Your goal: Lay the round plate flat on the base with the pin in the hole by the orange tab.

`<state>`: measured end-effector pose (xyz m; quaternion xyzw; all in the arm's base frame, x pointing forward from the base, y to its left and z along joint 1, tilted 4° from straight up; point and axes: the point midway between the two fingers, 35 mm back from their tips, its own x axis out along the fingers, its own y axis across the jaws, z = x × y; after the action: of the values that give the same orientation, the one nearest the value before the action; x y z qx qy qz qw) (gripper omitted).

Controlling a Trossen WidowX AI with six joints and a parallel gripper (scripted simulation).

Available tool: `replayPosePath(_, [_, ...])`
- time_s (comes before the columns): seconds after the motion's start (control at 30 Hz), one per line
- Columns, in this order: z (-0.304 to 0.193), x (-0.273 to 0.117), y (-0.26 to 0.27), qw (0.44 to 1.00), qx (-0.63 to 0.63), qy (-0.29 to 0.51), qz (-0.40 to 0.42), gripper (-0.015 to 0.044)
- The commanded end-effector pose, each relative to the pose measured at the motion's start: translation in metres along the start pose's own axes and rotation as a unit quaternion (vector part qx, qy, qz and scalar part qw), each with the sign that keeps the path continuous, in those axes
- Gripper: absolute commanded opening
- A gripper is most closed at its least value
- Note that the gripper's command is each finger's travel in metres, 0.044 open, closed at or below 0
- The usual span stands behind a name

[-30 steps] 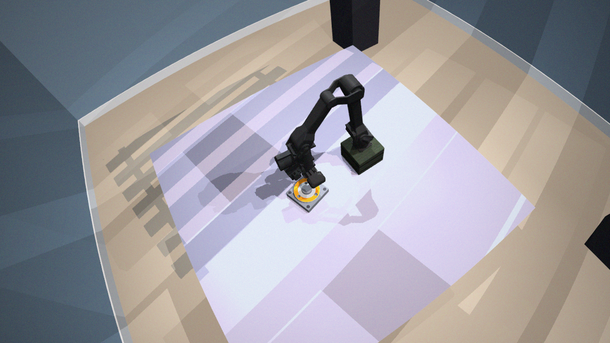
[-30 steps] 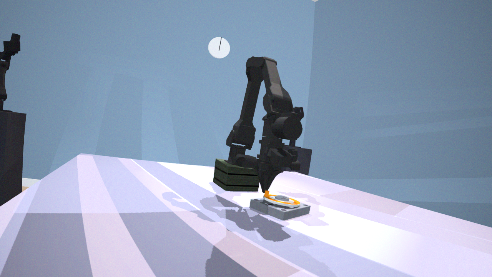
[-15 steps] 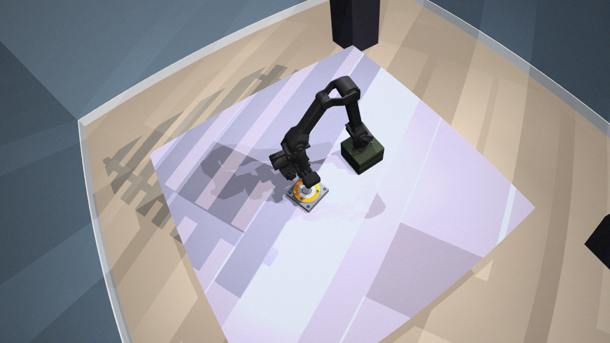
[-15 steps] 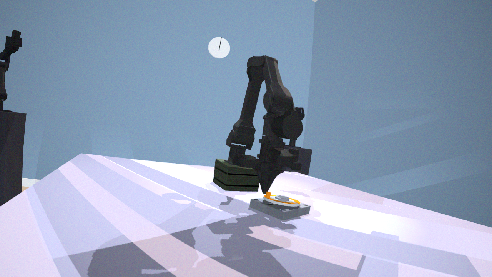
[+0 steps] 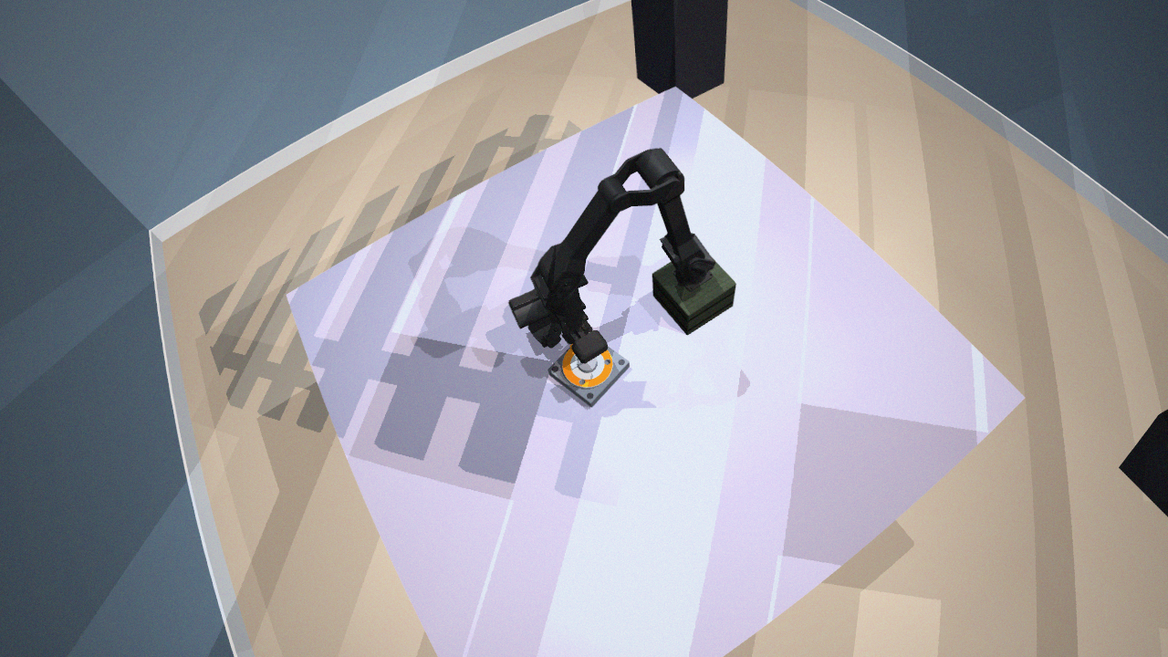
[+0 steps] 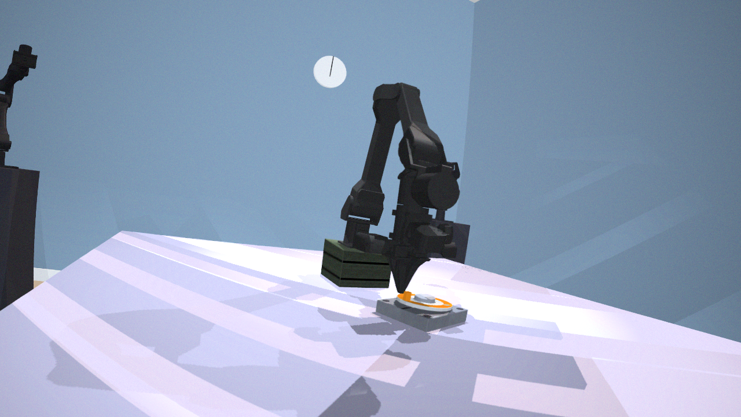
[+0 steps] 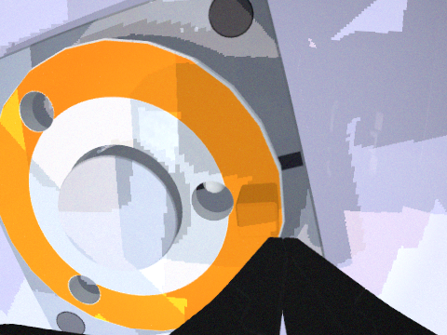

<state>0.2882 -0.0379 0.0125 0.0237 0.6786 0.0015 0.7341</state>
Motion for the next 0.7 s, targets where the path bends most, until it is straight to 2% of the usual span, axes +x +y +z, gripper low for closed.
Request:
replayPosePath(0.0, [0.003, 0.001, 0.0, 1.0, -0.003, 0.001, 0.0, 0.0])
replayPosePath(0.2, [0.006, 0.001, 0.0, 1.0, -0.003, 0.001, 0.0, 0.0])
replayPosePath(0.5, [0.003, -0.042, 0.0, 1.0, -0.003, 0.001, 0.0, 0.0])
replayPosePath(0.67, [0.005, -0.036, 0.0, 1.0, 0.0, -0.001, 0.0, 0.0])
